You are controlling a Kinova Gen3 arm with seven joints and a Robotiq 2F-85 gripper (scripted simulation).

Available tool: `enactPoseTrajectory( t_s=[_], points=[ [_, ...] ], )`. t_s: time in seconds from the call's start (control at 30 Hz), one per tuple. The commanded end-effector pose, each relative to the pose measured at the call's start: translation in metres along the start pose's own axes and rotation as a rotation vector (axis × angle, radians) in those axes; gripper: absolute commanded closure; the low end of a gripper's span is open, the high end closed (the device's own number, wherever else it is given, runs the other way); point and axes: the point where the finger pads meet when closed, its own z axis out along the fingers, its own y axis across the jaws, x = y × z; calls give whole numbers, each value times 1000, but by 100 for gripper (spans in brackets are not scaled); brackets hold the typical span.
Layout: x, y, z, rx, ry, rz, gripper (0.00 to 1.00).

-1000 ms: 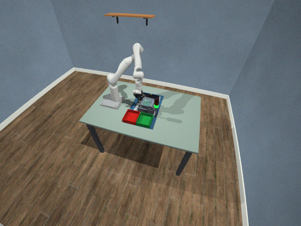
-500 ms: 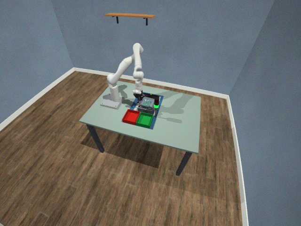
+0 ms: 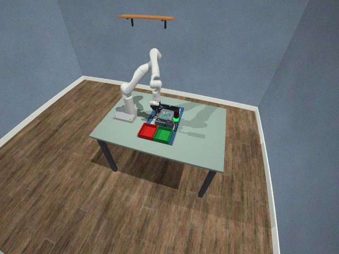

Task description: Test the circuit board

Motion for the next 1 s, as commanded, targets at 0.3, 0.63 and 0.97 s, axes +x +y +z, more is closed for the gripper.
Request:
enactPoseTrajectory(
  t_s=[0.3, 0.63, 0.97],
  points=[
    [0, -1, -2, 1, 0, 0, 100],
    [0, -1, -7, 1, 0, 0, 100],
    [0, -2, -15, 1, 0, 0, 100]
  ],
)
